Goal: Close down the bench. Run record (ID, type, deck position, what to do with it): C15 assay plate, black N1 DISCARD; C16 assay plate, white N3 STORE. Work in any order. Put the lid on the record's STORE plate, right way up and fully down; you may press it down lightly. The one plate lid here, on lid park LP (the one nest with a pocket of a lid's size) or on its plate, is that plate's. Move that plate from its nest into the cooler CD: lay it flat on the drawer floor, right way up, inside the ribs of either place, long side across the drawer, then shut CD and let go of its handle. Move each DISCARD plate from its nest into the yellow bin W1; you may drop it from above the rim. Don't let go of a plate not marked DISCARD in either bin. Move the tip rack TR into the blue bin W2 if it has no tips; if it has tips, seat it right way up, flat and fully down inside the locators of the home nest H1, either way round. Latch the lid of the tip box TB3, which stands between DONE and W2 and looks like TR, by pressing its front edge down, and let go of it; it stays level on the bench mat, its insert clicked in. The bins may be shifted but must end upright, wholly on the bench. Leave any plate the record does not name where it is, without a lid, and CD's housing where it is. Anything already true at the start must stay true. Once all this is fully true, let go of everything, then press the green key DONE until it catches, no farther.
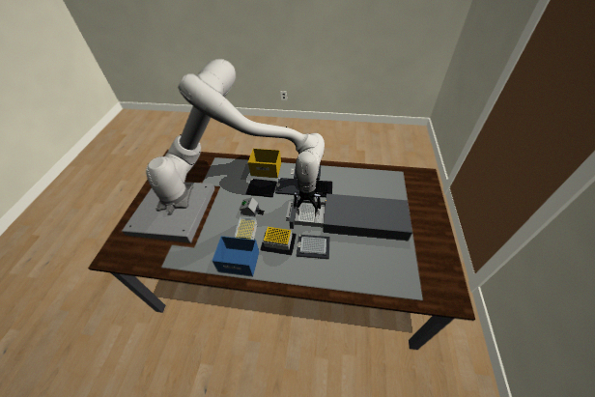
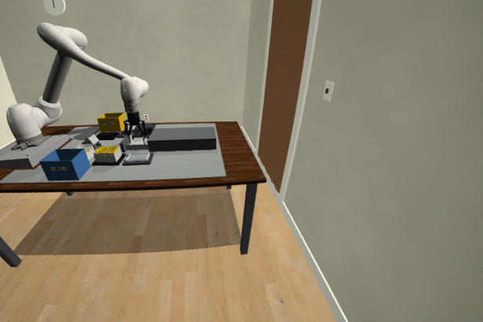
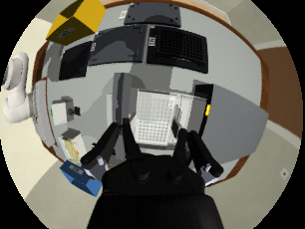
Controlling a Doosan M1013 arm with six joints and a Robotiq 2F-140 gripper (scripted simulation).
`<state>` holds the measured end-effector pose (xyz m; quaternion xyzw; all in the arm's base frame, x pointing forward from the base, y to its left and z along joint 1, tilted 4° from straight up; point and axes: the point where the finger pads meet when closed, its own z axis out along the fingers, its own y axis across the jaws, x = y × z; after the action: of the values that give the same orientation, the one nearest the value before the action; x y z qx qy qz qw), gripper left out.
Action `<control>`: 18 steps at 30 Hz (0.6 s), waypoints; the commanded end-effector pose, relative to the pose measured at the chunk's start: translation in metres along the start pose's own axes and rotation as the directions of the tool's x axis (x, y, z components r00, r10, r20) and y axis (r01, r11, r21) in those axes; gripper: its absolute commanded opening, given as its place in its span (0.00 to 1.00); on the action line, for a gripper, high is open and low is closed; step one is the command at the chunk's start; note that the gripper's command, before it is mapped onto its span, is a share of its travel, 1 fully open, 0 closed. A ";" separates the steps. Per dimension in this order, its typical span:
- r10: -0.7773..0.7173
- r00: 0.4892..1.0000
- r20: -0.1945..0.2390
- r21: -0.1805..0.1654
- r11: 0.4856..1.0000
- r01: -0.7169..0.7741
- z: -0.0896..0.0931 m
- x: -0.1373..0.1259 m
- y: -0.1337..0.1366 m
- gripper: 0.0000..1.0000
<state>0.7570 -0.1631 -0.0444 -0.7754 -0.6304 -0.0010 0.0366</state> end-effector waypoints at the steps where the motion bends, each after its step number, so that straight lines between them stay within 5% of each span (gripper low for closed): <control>1: 0.000 1.000 0.000 0.001 1.000 0.000 0.001 0.000 -0.001 0.00; 14: 0.000 1.000 0.000 0.001 1.000 0.000 0.001 0.000 -0.001 0.00; 15: 0.000 1.000 0.000 0.001 1.000 0.000 0.001 0.000 -0.001 0.66; 18: 0.000 1.000 0.000 0.001 1.000 0.000 0.001 0.000 -0.001 0.66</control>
<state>0.7564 -0.1629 -0.0452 -0.7754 -0.6304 -0.0006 0.0372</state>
